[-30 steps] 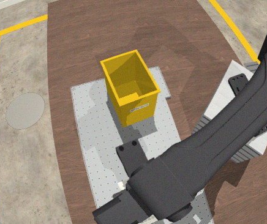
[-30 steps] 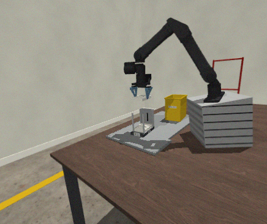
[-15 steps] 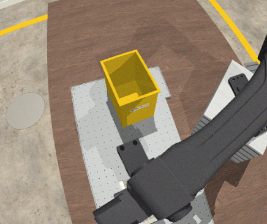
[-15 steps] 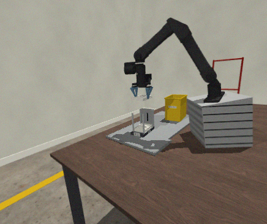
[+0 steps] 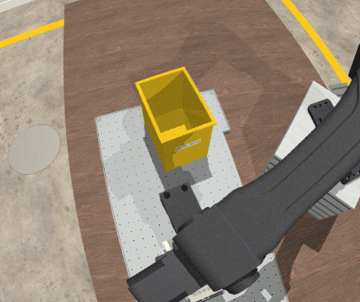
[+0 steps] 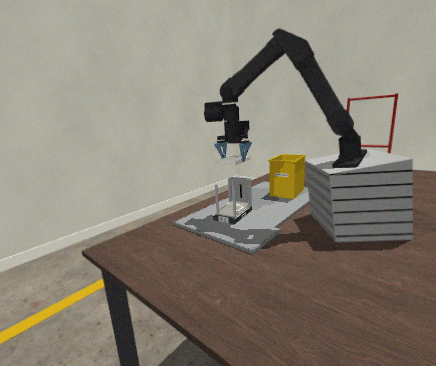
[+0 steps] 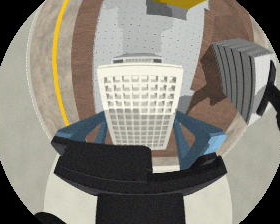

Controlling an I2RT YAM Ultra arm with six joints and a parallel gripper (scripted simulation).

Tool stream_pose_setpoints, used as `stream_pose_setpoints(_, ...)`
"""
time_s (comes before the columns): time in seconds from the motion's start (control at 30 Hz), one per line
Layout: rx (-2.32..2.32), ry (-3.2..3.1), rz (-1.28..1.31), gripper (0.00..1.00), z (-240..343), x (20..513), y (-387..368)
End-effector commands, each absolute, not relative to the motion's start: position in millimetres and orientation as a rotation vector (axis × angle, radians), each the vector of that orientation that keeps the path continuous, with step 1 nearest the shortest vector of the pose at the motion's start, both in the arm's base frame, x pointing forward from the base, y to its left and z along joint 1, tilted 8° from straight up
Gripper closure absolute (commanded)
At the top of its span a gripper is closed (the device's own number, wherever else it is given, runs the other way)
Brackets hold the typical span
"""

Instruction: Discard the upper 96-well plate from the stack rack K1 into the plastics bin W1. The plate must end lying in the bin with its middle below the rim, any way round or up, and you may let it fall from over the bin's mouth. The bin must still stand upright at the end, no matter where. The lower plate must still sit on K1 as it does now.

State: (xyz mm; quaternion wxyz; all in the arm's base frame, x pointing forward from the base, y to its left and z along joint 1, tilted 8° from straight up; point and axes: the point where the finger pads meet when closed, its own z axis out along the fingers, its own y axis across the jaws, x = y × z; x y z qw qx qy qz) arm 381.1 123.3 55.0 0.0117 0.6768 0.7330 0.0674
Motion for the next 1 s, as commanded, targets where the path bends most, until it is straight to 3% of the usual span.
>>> stream_pose_setpoints(0.0, 2.116, 2.264, 0.227, 1.00, 60.0, 383.2, 111.6)
stream_pose_setpoints(0.97, 2.115, 2.263, 0.224, 1.00, 50.9, 366.3, 30.0)
